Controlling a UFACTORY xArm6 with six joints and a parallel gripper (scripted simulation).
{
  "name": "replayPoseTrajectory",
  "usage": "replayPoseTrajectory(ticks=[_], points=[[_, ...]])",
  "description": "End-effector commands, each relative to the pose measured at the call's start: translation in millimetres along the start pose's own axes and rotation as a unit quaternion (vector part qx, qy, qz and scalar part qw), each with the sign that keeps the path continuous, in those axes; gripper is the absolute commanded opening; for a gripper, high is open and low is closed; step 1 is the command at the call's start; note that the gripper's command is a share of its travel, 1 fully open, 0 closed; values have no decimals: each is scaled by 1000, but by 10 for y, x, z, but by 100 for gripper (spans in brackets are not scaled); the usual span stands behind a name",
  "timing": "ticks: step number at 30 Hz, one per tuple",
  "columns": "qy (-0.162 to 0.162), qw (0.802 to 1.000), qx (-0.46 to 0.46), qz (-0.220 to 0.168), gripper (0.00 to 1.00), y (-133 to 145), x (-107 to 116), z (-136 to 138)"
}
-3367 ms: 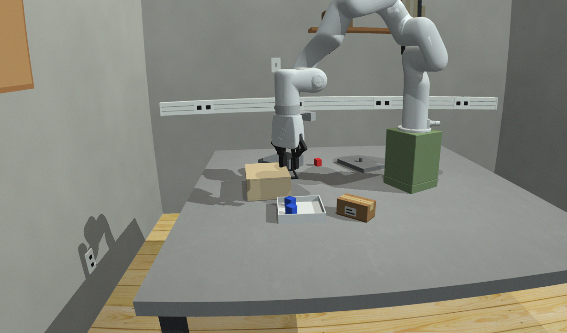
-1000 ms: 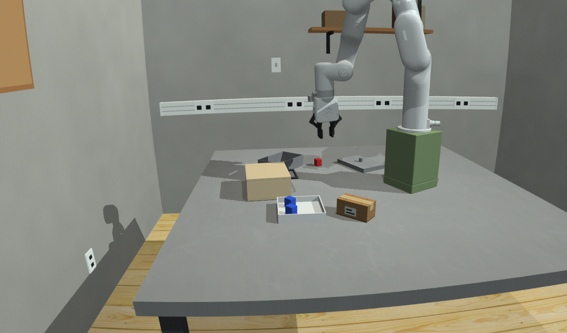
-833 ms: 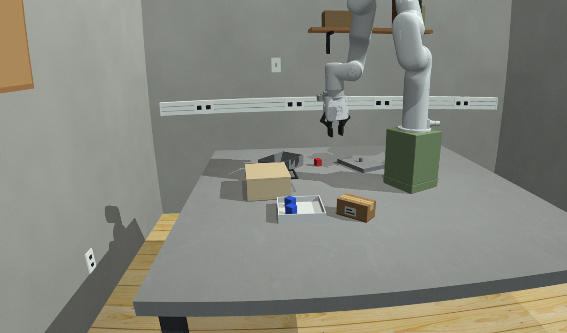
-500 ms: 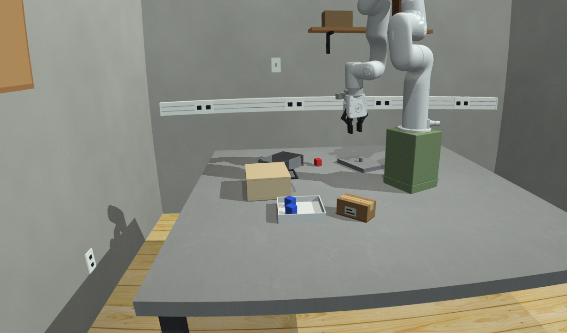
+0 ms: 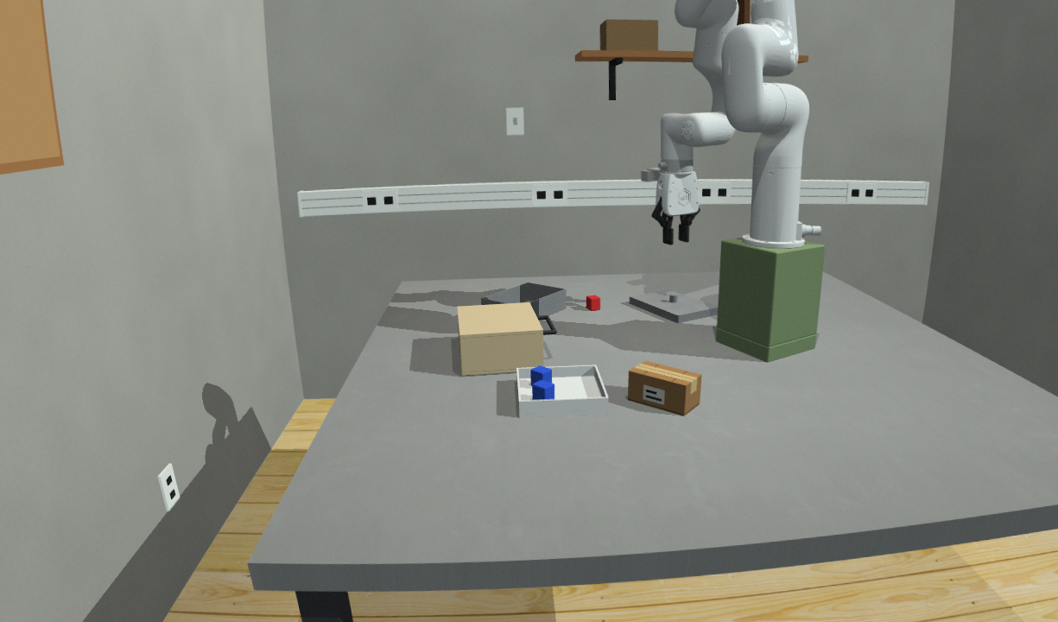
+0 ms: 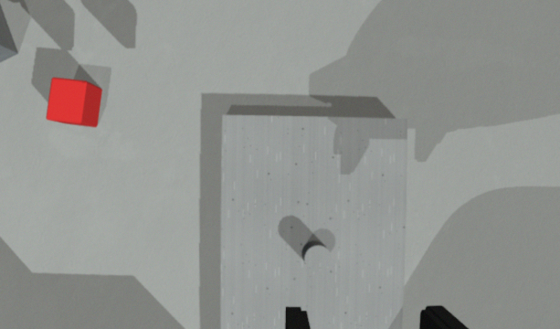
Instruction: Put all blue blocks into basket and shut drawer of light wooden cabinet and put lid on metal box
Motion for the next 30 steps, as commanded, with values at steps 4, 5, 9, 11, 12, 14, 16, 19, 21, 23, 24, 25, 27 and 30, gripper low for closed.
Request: replayPoseTrajectory(ticks=[4,5,9,11,12,14,16,19,21,23,24,25,27,30], points=[[-15,1000,1,-7,47,-32,8,39],[-15,1000,1,-7,47,-32,8,39],[-15,1000,1,-7,47,-32,8,39],[-15,1000,1,-7,47,-32,8,39],[-15,1000,1,-7,47,-32,8,39],[-15,1000,1,-7,47,-32,8,39],[-15,1000,1,-7,47,-32,8,39],[-15,1000,1,-7,47,-32,8,39],[-15,1000,1,-7,44,-32,8,39],[-15,1000,1,-7,44,-32,8,39],[-15,1000,1,-7,44,-32,8,39],[-15,1000,1,-7,44,-32,8,39],[-15,1000,1,-7,44,-32,8,39],[-15,1000,1,-7,44,-32,8,39]])
Point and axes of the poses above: the point where the finger pads meet when closed, its own x axis back along the fingers, its own z axis across the jaws, y = z × x, the point moved 10 cm from there along x, back along the fingers, and after that the axes turned 3 degrees about -x, right-handed, at the moved point
